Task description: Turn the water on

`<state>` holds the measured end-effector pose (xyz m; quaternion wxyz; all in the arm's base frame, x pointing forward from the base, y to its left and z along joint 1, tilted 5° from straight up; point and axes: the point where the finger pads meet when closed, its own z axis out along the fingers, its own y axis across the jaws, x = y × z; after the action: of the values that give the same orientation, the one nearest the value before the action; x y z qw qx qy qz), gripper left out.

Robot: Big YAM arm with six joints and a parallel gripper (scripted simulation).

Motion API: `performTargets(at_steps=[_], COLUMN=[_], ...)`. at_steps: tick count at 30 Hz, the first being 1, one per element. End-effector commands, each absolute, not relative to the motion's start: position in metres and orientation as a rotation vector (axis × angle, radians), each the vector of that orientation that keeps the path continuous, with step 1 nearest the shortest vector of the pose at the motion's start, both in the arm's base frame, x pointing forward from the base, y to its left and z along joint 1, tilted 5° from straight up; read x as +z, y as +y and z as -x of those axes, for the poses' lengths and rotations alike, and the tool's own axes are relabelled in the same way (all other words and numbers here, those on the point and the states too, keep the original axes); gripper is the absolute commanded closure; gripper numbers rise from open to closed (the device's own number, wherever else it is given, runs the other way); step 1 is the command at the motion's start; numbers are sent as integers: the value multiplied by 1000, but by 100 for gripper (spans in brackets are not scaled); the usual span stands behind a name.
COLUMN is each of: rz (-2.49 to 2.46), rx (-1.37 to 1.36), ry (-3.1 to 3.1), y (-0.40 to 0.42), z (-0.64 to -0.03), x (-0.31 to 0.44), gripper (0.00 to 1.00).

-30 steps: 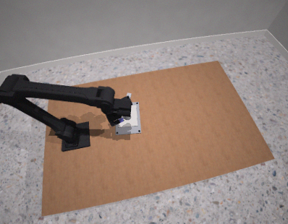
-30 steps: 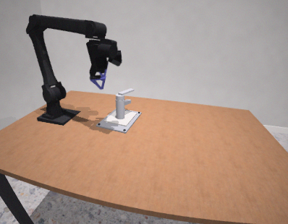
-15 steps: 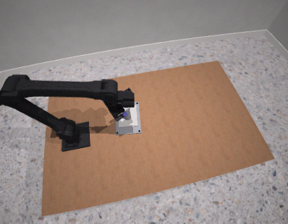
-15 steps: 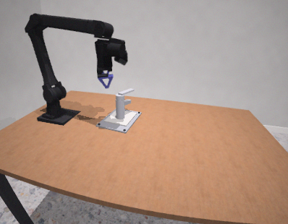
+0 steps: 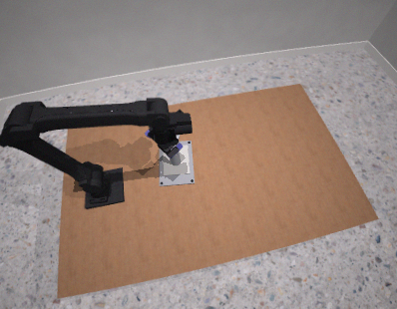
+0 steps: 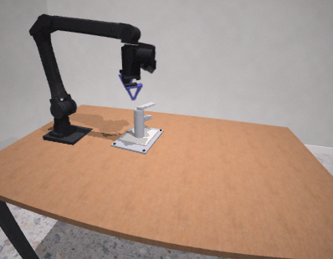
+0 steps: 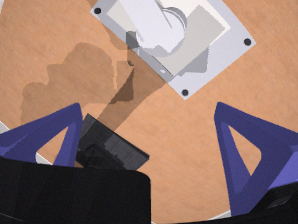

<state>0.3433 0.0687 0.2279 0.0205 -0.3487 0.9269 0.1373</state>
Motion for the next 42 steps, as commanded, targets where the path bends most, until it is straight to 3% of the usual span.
performTargets(at_steps=[1, 42], rz=[1233, 1801], rx=[351, 54], ry=[2758, 2439], y=[91, 187], z=[-375, -410], x=[248, 253], gripper=[0, 0])
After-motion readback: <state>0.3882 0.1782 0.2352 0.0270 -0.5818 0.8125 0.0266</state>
